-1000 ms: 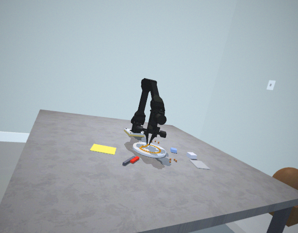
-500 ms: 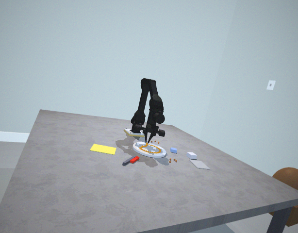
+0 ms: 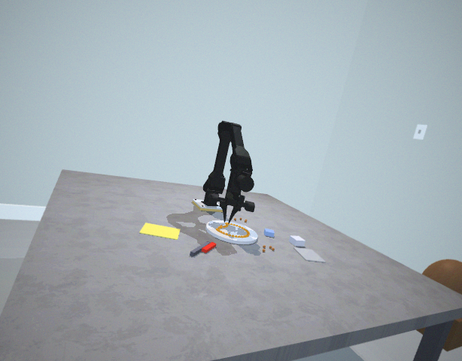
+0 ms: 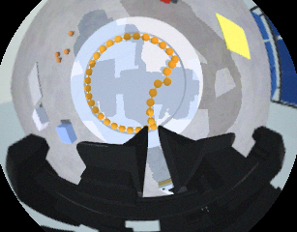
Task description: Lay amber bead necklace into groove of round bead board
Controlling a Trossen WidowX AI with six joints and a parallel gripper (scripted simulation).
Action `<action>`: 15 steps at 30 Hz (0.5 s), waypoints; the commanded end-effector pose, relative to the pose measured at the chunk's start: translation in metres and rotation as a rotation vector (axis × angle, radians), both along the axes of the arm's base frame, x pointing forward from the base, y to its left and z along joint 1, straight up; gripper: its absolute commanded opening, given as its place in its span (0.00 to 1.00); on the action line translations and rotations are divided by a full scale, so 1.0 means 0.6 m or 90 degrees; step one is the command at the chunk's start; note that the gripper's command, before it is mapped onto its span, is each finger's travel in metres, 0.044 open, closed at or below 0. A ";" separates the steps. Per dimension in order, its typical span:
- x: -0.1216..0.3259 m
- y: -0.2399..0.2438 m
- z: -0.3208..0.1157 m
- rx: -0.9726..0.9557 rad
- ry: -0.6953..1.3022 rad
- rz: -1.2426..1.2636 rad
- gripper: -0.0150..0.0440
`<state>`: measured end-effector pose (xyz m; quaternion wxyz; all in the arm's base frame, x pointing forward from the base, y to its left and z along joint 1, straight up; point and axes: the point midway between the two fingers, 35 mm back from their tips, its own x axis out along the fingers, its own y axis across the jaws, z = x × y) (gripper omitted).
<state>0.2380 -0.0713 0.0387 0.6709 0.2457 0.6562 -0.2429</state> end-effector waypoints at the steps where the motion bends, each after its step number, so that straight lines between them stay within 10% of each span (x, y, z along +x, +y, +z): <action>1: 0.000 0.000 0.001 0.000 0.000 0.000 0.52; 11: -0.001 -0.001 0.007 -0.002 0.000 0.002 0.97; 15: -0.001 0.000 0.008 -0.003 0.000 0.002 1.00</action>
